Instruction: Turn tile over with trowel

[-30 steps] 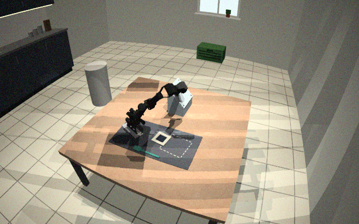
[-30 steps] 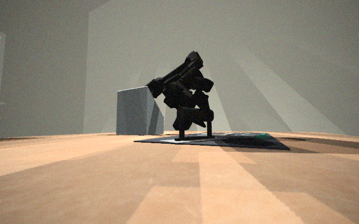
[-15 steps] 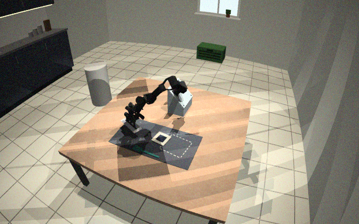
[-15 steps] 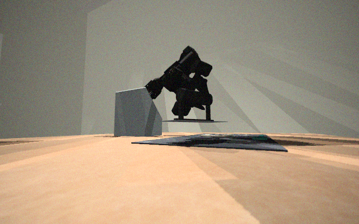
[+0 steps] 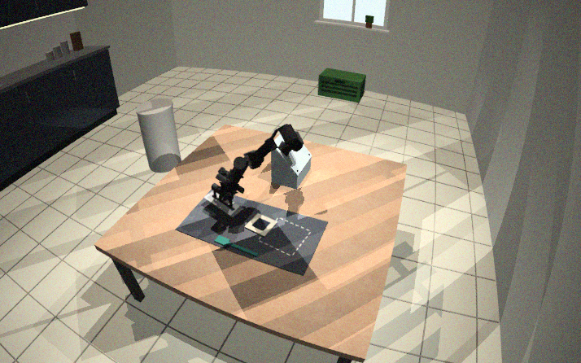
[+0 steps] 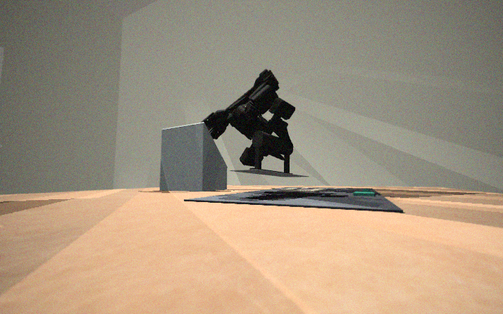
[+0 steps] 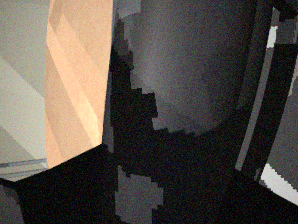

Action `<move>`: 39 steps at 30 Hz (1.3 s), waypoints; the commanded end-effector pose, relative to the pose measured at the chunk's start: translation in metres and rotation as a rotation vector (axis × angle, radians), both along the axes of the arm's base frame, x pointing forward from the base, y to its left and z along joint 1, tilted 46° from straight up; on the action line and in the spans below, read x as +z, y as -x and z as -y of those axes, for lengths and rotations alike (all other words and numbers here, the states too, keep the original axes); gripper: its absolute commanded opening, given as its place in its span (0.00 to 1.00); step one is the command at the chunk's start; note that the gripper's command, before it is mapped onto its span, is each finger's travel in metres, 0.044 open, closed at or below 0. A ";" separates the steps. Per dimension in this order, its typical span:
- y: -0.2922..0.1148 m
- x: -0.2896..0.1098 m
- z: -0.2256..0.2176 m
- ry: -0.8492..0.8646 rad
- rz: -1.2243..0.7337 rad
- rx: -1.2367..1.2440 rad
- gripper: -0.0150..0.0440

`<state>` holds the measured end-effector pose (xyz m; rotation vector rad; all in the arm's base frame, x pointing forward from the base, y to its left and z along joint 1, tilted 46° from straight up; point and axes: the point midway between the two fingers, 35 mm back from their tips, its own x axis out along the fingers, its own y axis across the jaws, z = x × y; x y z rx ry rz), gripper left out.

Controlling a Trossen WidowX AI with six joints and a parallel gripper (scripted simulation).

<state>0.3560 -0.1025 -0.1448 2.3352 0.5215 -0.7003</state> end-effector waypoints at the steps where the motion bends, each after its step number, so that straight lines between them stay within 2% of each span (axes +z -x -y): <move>1: 0.008 0.018 -0.018 0.040 0.047 0.051 0.25; 10: 0.013 0.027 -0.029 0.056 0.067 0.078 0.25; 39: 0.006 0.001 -0.059 0.054 0.067 0.078 0.25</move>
